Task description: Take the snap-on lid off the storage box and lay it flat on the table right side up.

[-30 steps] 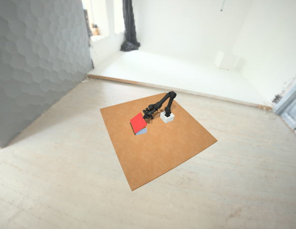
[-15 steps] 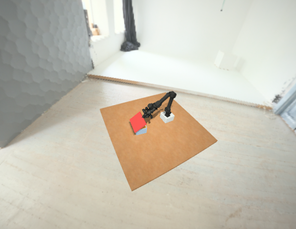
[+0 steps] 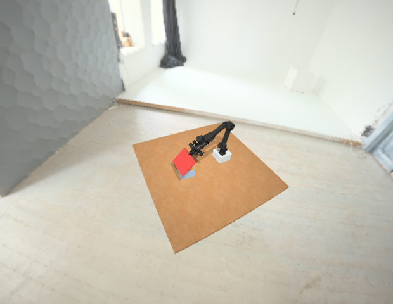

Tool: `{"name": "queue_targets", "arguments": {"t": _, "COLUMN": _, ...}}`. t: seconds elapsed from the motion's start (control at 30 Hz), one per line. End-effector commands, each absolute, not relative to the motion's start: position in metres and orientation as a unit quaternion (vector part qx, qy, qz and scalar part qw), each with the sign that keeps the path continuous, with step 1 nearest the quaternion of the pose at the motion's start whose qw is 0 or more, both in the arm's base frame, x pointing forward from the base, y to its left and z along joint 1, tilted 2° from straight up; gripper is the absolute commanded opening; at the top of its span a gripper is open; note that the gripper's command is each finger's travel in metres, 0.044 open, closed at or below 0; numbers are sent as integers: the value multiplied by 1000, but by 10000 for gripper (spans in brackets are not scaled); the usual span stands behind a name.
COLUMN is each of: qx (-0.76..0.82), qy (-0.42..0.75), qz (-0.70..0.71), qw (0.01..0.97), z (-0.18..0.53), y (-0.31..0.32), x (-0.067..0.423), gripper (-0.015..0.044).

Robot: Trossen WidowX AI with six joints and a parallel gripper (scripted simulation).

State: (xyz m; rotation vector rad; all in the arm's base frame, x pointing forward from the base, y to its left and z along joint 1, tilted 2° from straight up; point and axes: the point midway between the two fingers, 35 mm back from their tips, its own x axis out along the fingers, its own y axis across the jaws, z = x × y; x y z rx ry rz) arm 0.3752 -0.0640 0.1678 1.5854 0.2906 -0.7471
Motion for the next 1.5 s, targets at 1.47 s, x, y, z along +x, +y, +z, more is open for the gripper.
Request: {"name": "queue_targets", "arguments": {"t": 1.47, "qx": 692, "qy": 120, "qz": -320, "qw": 636, "z": 186, "y": -111, "x": 355, "gripper": 0}}
